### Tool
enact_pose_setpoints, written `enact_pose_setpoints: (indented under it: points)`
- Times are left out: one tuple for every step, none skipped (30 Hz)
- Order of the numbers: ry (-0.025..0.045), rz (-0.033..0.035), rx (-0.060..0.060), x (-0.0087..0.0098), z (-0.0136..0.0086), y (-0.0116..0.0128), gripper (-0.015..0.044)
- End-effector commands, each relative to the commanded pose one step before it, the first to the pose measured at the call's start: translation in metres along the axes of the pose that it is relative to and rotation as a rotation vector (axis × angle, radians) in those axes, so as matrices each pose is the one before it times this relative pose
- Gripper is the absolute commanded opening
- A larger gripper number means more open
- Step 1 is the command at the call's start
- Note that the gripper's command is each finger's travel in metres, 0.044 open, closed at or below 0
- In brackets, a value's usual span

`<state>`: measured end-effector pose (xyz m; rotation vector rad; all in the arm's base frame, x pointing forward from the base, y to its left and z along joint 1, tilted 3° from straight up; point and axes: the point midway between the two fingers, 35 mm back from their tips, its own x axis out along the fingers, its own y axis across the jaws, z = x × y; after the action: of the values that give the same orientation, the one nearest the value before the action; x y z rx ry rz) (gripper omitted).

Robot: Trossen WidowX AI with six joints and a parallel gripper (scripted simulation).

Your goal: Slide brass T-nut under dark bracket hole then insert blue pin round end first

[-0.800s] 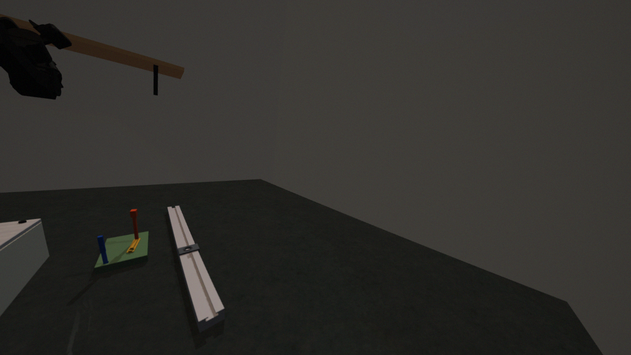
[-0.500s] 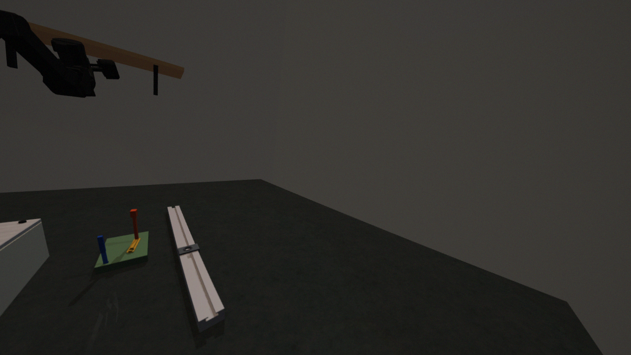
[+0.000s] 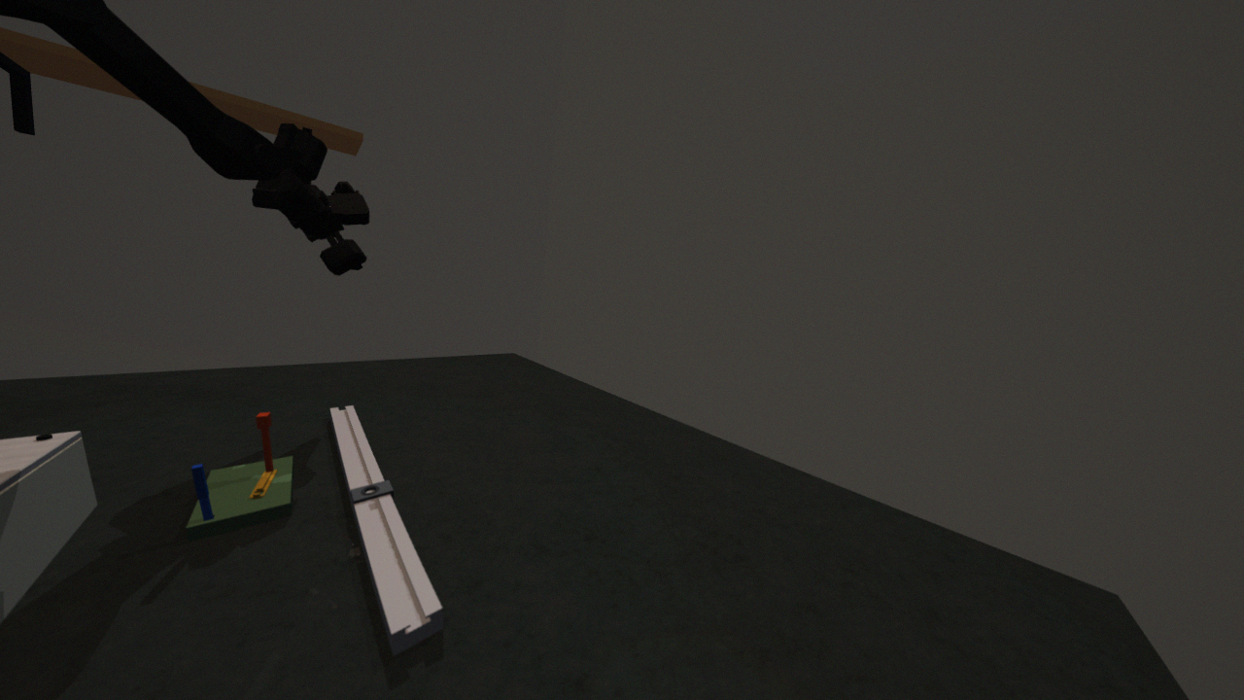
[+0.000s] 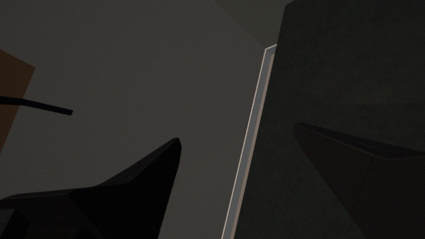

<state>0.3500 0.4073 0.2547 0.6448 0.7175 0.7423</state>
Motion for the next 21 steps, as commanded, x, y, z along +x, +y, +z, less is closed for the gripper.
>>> enact_pose_setpoints:
  points:
    - [0.00555,-0.25372,0.2561,-0.02438,0.00821,-0.07399,0.0440]
    - [-0.00610,-0.07860,0.0820,-0.00447,0.00730,-0.02310,0.0440]
    - [-0.00943,-0.07784,0.0826,-0.00411,0.00824,-0.02273,0.0440]
    - [-0.01241,-0.07609,0.0822,-0.00369,0.00905,-0.02206,0.0440]
    - [-0.01547,-0.07587,0.0834,-0.00335,0.00998,-0.02182,0.0440]
    - [-0.01851,-0.07576,0.0848,-0.00301,0.01092,-0.02158,0.0440]
    - [-0.02022,-0.07824,0.0898,-0.00250,0.01100,-0.02147,0.0440]
    - [-0.02342,-0.07698,0.0897,-0.00210,0.01190,-0.02084,0.0440]
    - [-0.02607,-0.07457,0.0883,-0.00167,0.01256,-0.01987,0.0440]
    - [-0.02848,-0.07221,0.0868,-0.00125,0.01313,-0.01891,0.0440]
    - [-0.03074,-0.07003,0.0854,-0.00086,0.01365,-0.01799,0.0440]
    - [-0.03314,-0.06852,0.0846,-0.00049,0.01423,-0.01724,0.0440]
    - [-0.03529,-0.06667,0.0834,-0.00012,0.01469,-0.01640,0.0440]
    - [-0.03773,-0.06551,0.0829,0.00023,0.01524,-0.01572,0.0440]
    - [-0.04049,-0.06481,0.0830,0.00057,0.01588,-0.01514,0.0440]
    - [-0.04105,-0.06082,0.0787,0.00090,0.01567,-0.01378,0.0440]
    - [-0.01264,-0.01812,0.0229,0.00074,0.00651,-0.00899,0.0440]
    - [-0.01104,-0.01546,0.0196,0.00086,0.00565,-0.00766,0.0440]
    - [-0.00372,-0.00513,0.0065,0.00035,0.00191,-0.00252,0.0440]
    - [0.00000,0.00000,0.0000,0.00000,0.00000,0.00000,0.0440]
    - [0.00000,0.00000,0.0000,0.00000,0.00000,0.00000,0.0440]
